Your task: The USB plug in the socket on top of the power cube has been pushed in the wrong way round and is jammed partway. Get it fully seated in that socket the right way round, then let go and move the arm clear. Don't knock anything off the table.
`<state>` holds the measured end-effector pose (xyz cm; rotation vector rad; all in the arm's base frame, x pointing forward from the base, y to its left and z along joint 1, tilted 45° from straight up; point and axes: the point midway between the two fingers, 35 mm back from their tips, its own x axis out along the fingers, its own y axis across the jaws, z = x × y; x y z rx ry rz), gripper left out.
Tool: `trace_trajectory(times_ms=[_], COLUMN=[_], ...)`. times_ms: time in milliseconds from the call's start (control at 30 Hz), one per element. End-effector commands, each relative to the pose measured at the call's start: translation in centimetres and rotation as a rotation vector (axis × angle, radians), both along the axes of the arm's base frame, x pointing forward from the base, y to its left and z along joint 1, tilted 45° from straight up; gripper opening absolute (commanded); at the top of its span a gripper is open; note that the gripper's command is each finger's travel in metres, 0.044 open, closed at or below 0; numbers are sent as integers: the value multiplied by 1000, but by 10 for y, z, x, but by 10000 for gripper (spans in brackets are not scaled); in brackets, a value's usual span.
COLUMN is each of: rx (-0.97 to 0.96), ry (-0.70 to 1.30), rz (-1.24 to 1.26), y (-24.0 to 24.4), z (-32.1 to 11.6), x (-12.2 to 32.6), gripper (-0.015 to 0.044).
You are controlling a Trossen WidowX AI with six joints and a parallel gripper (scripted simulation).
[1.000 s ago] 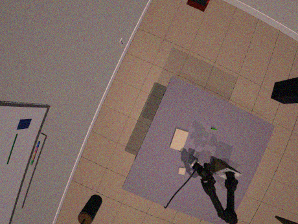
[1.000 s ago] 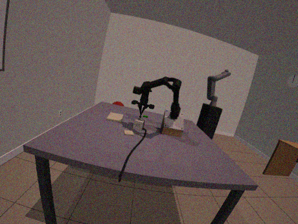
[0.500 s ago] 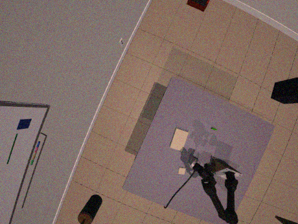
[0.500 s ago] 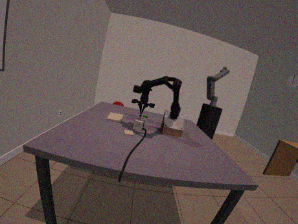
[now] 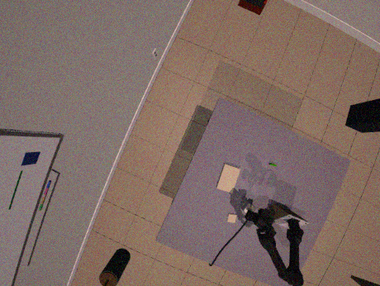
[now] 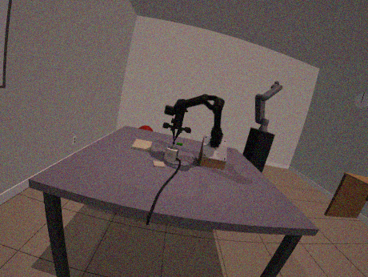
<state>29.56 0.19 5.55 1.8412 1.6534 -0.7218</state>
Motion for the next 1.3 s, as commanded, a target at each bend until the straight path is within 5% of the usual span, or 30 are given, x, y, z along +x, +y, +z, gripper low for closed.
trace_trajectory(times_ms=[0,1267], rx=[-11,-107], ry=[-81,-773], rz=[83,791], y=[0,0], z=[0,0], x=[0,0], gripper=[0,0])
